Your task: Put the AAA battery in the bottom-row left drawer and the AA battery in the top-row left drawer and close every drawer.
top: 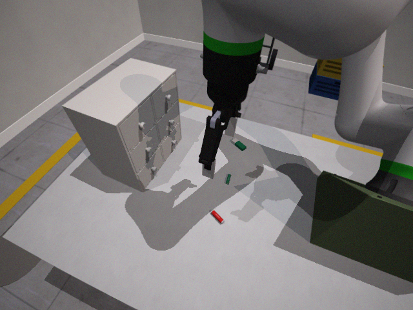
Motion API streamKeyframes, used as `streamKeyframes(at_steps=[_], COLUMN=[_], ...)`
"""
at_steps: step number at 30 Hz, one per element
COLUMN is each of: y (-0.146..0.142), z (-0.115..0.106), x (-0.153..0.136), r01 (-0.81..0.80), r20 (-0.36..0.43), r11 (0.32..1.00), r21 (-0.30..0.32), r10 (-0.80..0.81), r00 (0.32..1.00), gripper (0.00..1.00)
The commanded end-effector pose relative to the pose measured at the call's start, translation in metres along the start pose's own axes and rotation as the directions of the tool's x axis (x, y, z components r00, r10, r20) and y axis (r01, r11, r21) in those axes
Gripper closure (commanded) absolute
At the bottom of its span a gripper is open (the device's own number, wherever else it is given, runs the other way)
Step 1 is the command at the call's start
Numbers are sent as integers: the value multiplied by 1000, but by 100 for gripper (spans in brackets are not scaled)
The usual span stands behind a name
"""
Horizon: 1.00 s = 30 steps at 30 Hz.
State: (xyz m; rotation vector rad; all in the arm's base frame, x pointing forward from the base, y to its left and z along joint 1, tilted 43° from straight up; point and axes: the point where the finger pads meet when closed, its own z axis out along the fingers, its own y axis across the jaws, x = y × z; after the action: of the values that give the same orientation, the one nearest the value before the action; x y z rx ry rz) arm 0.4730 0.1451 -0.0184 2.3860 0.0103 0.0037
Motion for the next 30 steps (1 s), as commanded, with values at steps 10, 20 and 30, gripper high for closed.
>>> streamKeyframes(at_steps=[10, 20, 30], y=[0, 0, 0], z=[12, 34, 62], x=[11, 34, 63], r01=[-3, -4, -5], r20=[-85, -269, -497], r11=[1000, 1000, 1000], r21=[1, 0, -1], r10=[3, 3, 3], r00=[996, 963, 867], gripper=[0, 0, 0])
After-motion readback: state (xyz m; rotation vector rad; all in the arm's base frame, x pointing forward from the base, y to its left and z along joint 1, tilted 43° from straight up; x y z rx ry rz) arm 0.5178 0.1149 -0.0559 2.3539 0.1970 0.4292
